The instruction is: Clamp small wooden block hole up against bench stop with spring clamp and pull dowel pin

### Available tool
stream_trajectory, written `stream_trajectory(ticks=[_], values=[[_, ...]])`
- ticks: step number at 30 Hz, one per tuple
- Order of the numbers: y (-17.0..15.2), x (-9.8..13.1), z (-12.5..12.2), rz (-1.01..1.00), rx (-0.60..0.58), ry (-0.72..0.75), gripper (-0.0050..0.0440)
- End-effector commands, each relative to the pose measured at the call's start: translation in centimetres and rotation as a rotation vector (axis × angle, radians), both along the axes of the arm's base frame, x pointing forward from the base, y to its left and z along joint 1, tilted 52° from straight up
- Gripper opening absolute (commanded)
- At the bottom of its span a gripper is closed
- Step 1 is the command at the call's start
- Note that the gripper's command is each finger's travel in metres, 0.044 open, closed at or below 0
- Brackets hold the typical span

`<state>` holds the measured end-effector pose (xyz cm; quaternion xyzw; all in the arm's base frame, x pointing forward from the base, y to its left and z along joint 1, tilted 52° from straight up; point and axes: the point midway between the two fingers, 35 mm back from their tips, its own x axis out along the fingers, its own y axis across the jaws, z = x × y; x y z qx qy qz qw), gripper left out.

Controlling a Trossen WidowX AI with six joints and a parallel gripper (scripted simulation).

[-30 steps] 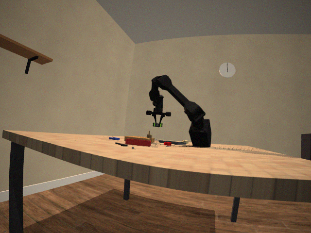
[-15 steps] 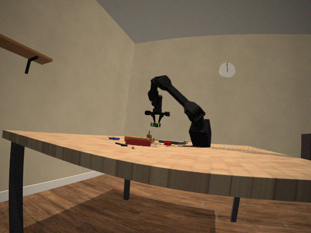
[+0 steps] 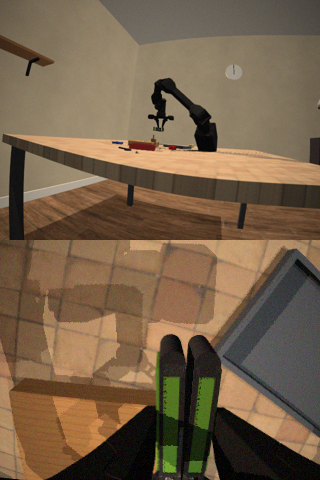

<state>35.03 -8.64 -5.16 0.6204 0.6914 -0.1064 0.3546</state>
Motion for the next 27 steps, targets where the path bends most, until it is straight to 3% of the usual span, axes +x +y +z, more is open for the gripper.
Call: stream_trajectory(ticks=[1,27], values=[[0.4,0.1,-0.3,-0.007,0.004,0.007,0.0],[2.4,0.4,-1.8,-0.019,0.003,0.022,0.0]])
